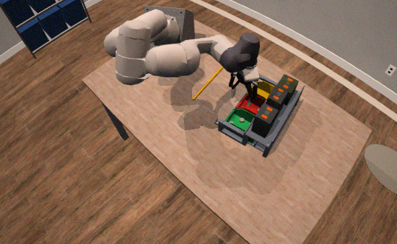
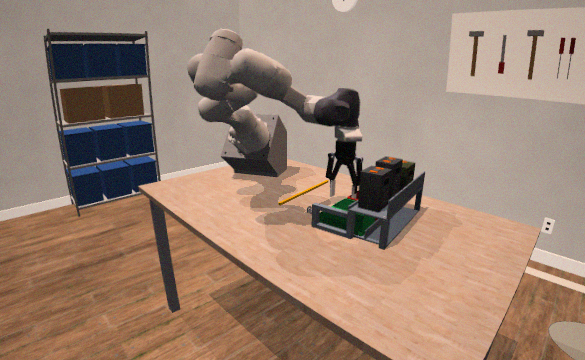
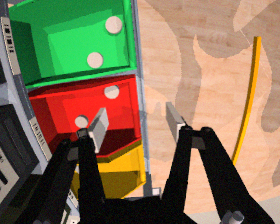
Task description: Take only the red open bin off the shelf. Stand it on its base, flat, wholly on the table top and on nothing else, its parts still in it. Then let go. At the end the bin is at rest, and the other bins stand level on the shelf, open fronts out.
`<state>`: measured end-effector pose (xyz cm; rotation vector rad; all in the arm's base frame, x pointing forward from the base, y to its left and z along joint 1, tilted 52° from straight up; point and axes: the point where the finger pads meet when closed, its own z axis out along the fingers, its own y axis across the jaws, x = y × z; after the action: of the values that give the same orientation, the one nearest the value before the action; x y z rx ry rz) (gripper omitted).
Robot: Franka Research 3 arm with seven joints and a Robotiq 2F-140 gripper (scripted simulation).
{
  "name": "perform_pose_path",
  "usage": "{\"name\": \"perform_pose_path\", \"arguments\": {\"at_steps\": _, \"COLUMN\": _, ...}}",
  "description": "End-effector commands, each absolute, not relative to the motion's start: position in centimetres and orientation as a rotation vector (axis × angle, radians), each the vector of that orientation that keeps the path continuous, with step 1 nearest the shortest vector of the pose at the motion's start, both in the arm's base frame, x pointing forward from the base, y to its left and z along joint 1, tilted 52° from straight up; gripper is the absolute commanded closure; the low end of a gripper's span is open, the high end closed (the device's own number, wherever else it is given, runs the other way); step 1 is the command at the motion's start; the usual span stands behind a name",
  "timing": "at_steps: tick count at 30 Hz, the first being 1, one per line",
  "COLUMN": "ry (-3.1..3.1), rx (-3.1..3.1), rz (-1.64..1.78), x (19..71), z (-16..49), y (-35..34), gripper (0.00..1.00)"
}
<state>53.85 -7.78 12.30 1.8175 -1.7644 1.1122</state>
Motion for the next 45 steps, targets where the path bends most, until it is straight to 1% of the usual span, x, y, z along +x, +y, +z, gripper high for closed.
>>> {"name": "perform_pose_path", "arguments": {"at_steps": 1, "ry": -1.771, "rx": 1.820, "rz": 1.117, "x": 54.1, "z": 12.3, "y": -7.8, "gripper": 0.43}}
{"name": "perform_pose_path", "arguments": {"at_steps": 45, "ry": -1.769, "rx": 1.820, "rz": 1.117, "x": 54.6, "z": 11.3, "y": -8.9, "gripper": 0.43}}
